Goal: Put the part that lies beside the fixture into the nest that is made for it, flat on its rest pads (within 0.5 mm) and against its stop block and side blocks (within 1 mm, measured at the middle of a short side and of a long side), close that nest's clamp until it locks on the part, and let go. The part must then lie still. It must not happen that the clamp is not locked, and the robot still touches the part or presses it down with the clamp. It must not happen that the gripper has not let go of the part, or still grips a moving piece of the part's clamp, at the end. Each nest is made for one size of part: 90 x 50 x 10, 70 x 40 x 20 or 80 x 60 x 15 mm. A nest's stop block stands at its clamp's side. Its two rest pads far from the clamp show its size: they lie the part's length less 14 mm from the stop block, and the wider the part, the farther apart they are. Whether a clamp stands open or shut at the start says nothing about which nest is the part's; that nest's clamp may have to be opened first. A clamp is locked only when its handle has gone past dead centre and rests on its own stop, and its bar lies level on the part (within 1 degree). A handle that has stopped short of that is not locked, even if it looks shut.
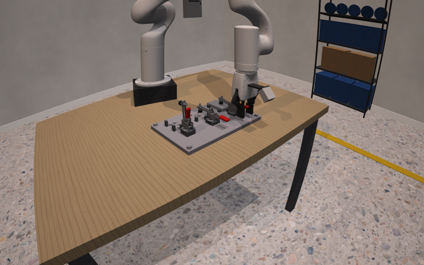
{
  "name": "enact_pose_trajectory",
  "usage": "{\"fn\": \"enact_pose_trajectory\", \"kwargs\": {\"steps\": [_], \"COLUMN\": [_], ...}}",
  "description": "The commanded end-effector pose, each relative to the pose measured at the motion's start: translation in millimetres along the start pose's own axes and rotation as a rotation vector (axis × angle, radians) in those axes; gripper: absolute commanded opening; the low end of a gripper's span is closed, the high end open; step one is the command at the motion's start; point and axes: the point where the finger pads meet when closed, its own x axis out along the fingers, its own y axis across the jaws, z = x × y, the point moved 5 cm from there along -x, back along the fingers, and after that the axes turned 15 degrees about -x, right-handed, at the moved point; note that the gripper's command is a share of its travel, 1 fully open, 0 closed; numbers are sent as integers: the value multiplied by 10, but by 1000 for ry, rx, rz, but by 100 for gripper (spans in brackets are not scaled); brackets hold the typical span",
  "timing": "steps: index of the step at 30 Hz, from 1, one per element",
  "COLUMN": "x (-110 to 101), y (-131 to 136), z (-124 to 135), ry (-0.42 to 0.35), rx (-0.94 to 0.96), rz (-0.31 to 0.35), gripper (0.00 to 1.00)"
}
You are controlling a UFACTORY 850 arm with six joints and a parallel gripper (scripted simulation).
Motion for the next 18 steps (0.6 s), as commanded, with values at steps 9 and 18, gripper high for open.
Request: {"fn": "enact_pose_trajectory", "kwargs": {"steps": [9,18], "x": [-302,-576], "y": [1,1], "z": [-9,-9], "ry": [2,2], "rx": [0,0], "rz": [0,0], "gripper": [47,47]}}
